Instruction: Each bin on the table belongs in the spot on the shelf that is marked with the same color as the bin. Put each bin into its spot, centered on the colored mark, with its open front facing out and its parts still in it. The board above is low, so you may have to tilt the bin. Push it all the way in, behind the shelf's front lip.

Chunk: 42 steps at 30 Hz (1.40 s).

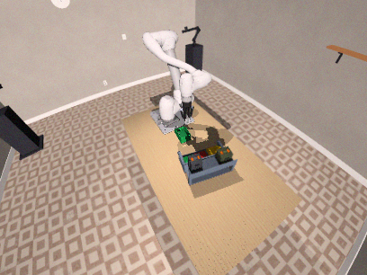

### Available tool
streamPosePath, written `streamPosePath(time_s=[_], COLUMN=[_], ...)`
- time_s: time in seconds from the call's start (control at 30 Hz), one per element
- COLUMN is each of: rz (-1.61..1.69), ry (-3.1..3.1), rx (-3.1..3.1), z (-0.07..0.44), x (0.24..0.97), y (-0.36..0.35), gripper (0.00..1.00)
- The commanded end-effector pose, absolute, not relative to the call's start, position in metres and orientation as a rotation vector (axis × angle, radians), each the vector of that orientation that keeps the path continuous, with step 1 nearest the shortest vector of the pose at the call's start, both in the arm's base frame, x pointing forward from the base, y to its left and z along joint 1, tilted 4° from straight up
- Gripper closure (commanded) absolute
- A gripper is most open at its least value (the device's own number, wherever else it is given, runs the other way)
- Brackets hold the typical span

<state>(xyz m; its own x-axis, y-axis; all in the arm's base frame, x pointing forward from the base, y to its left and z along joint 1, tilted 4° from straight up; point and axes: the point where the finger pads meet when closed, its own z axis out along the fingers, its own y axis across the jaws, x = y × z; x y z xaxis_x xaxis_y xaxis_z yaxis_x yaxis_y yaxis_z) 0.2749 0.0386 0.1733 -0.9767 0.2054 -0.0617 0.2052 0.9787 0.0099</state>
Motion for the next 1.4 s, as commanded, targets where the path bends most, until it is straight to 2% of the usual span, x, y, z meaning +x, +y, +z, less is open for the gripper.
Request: streamPosePath(time_s=[0.0, 1.37], rz=[-0.003, -0.004], ry=[3.072, 3.072], rx=[0.325, 0.328], z=[0.171, 0.155], x=[0.27, 0.271], y=[0.037, 0.036], gripper=[0.76, 0.76])
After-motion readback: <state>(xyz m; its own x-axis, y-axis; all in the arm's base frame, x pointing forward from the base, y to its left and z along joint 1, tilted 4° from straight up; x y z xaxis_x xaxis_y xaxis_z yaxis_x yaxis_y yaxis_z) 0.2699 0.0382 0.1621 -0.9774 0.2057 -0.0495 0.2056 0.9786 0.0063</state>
